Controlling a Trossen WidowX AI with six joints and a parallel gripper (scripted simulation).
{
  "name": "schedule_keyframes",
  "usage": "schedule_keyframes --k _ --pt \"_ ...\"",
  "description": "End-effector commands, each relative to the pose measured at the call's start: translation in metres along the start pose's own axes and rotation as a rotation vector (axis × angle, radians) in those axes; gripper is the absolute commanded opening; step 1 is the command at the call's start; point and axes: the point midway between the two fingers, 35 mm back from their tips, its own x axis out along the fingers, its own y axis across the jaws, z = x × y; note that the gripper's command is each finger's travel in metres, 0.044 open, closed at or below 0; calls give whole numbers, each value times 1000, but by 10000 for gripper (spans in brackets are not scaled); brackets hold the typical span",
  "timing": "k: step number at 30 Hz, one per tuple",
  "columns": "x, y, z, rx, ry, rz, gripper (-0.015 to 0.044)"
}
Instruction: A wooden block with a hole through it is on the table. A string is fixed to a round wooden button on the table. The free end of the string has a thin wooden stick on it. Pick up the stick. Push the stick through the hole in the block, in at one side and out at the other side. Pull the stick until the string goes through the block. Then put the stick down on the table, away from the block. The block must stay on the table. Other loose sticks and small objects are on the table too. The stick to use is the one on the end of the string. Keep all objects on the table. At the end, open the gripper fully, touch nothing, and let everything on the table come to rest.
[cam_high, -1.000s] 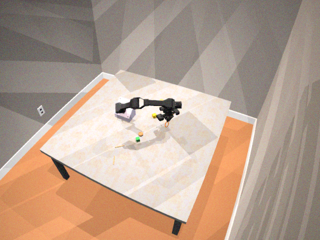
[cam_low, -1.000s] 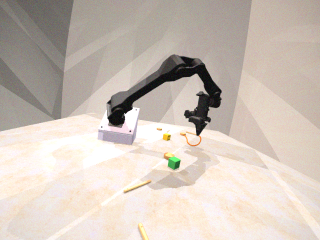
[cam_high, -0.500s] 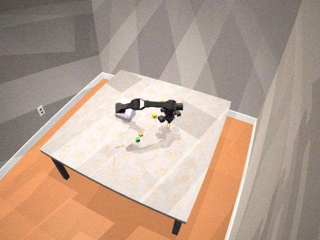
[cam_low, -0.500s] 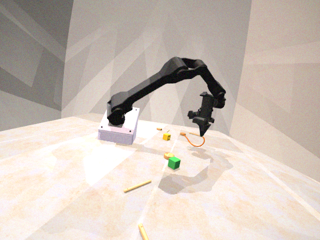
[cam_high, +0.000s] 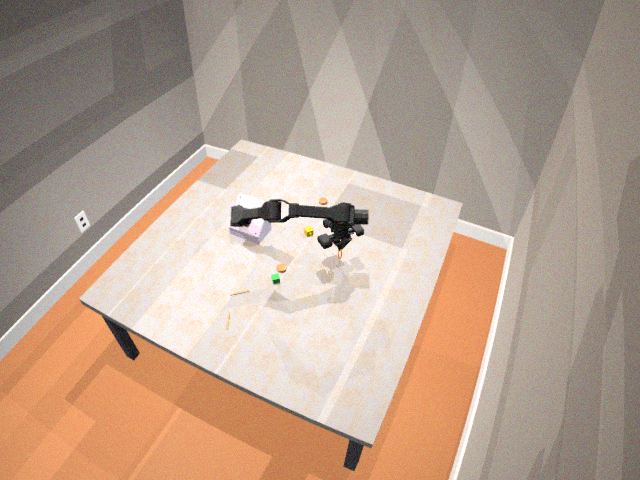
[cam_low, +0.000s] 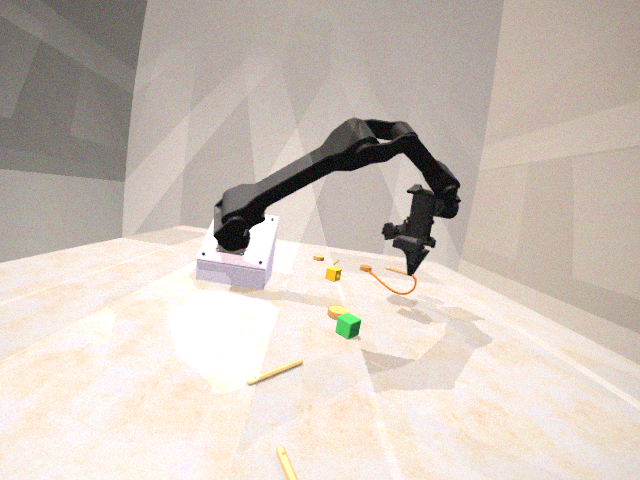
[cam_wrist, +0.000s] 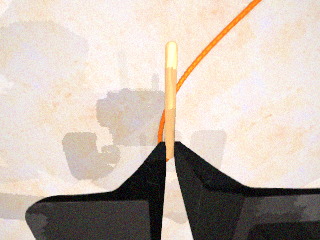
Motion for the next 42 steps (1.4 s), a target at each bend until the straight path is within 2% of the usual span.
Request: schedule_keyframes --k 1,42 --pt "2 1 -6 -9 2 9 0" --pt "28 26 0 -9 3 11 0"
